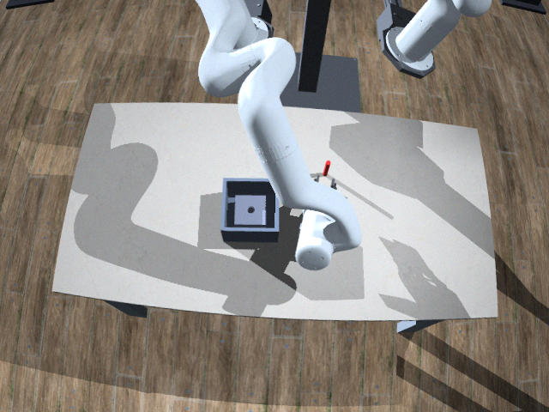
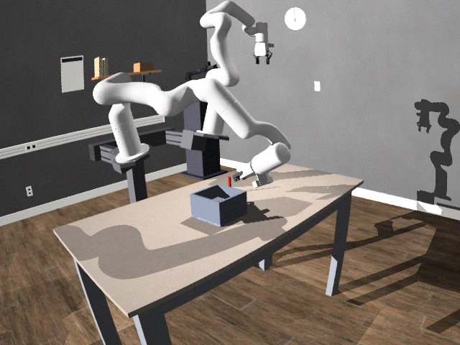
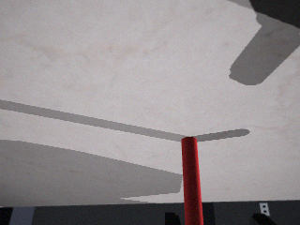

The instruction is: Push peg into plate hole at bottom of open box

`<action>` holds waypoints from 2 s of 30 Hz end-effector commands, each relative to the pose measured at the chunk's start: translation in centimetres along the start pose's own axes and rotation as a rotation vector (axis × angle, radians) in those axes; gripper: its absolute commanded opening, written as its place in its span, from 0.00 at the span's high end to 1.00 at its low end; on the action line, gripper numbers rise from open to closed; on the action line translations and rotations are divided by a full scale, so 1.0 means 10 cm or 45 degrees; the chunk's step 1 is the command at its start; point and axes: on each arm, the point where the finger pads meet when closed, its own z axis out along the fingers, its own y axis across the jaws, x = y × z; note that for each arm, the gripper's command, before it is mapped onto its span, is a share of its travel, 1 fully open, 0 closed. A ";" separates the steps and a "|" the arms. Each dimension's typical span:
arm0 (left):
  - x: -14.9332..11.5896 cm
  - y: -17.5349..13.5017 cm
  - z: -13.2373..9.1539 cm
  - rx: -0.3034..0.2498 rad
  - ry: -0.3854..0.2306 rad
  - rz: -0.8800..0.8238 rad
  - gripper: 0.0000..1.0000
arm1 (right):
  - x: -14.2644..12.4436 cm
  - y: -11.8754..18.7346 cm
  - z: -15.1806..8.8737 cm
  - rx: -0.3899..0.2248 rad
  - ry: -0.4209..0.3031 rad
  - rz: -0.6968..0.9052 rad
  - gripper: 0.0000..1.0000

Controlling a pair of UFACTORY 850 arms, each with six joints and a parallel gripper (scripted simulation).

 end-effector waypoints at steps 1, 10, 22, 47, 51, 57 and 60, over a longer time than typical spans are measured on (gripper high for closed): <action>0.03 0.00 -0.01 0.000 0.014 0.009 0.00 | -0.02 0.01 -0.02 -0.006 -0.010 -0.013 0.56; 0.03 0.00 -0.01 0.000 0.014 0.009 0.00 | -0.03 0.00 -0.02 -0.006 0.001 -0.013 0.56; 0.03 0.00 -0.01 0.000 0.014 0.009 0.00 | -0.10 0.01 -0.06 -0.006 0.132 -0.012 0.56; 0.03 0.00 -0.01 0.000 0.014 0.009 0.00 | -0.52 0.01 -0.30 -0.012 0.988 -0.009 0.56; 0.03 0.00 -0.01 0.000 0.014 0.009 0.00 | -0.58 0.01 -0.34 -0.014 1.114 -0.007 0.56; 0.03 0.00 -0.01 0.000 0.014 0.009 0.00 | -0.63 0.02 -0.38 -0.016 1.231 -0.006 0.56; 0.03 0.00 -0.01 0.000 0.014 0.009 0.00 | -0.64 -0.03 -0.40 0.005 1.266 -0.017 0.56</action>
